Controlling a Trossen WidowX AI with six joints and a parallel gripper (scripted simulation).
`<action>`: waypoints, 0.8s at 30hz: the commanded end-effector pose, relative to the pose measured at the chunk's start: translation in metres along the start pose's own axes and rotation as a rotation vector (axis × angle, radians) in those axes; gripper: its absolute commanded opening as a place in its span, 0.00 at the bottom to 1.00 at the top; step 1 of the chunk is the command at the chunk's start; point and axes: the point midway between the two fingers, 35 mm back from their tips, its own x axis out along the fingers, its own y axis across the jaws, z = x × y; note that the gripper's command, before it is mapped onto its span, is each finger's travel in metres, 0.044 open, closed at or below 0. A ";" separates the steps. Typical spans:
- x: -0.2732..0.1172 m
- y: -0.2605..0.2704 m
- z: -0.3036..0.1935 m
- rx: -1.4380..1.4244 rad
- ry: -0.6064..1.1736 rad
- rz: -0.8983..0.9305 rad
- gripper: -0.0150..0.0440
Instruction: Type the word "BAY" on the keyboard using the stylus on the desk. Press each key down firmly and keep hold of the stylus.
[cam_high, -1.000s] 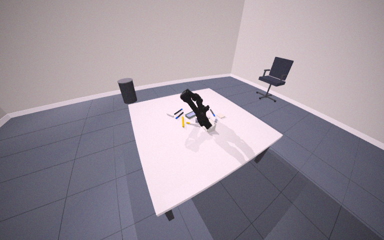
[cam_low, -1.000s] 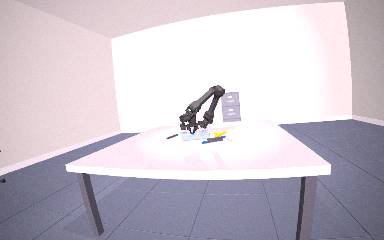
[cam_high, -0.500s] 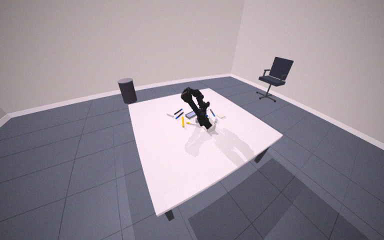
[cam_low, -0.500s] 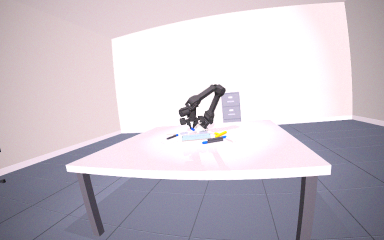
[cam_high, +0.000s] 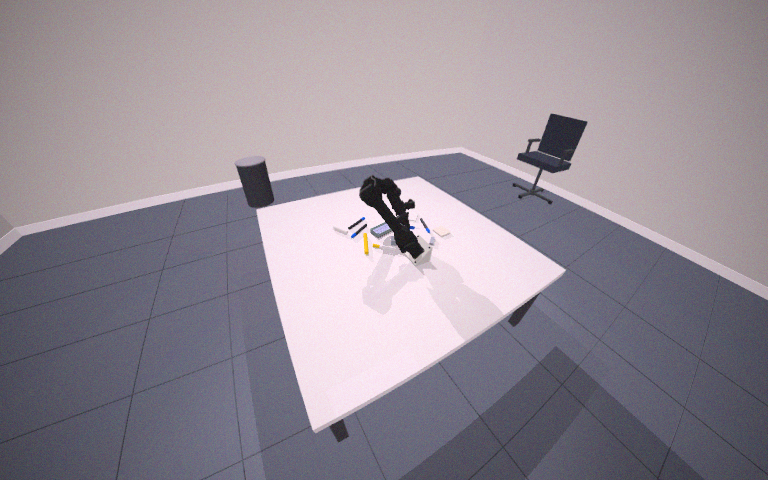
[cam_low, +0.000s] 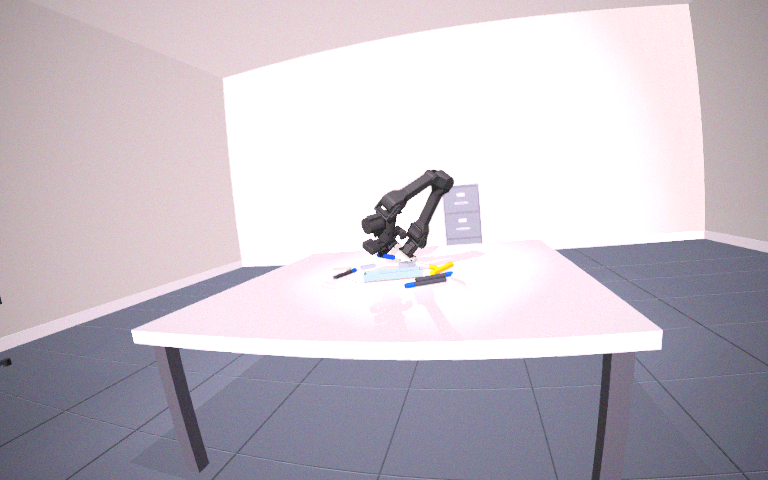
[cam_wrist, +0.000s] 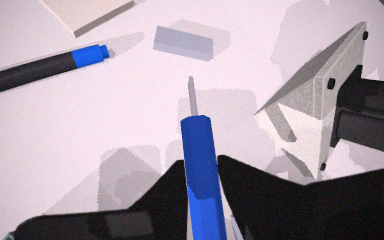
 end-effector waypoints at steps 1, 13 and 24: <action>-0.008 0.003 -0.003 -0.186 -0.042 0.013 0.25; -0.025 0.010 -0.012 -0.668 -0.145 0.015 0.25; -0.042 0.014 -0.023 -1.107 -0.245 -0.018 0.25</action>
